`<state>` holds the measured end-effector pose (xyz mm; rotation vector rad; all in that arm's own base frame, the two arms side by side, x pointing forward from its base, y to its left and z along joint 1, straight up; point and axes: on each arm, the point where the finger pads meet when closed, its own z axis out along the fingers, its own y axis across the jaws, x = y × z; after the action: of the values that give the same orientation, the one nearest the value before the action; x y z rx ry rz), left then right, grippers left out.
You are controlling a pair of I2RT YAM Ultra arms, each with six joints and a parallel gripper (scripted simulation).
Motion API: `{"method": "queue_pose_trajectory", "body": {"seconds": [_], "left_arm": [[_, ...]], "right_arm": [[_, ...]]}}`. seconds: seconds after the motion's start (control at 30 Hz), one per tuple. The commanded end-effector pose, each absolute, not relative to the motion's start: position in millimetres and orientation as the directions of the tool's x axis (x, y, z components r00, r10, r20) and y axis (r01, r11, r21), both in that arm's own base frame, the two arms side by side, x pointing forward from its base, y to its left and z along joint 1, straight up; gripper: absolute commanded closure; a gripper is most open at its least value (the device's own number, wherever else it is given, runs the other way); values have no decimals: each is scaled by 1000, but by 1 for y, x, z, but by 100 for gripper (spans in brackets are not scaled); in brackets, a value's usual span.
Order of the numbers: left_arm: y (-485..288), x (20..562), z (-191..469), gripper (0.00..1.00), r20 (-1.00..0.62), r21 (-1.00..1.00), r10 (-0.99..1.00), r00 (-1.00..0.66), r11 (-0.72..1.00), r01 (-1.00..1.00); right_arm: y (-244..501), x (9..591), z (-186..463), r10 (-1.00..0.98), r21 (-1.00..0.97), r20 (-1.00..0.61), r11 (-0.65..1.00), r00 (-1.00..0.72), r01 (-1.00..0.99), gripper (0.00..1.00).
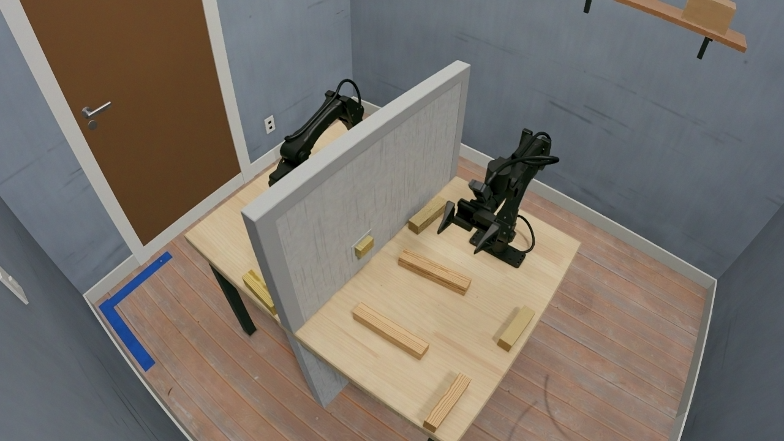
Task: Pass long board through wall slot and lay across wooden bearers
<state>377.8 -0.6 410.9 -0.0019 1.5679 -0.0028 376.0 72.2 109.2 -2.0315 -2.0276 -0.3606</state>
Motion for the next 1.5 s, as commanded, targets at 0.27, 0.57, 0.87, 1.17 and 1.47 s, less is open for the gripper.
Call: {"method": "queue_pose_trajectory", "body": {"seconds": [0.27,0.57,0.87,1.17,1.47], "left_arm": [[2,363,441,0,-998,-14,-14,69,1000,-10],[2,363,441,0,-998,-14,-14,69,1000,-10],[2,363,441,0,-998,-14,-14,69,1000,-10],[2,363,441,0,-998,-14,-14,69,1000,-10],[2,363,441,0,-998,-14,-14,69,1000,-10]], "right_arm": [[93,396,147,920,125,391,-10,-40,992,100],[109,395,148,919,122,393,-8,-40,993,100],[121,395,148,918,122,395,-8,-41,993,100],[137,395,144,917,111,398,-8,-37,994,100],[149,393,146,915,112,401,-6,-39,994,100]]}}
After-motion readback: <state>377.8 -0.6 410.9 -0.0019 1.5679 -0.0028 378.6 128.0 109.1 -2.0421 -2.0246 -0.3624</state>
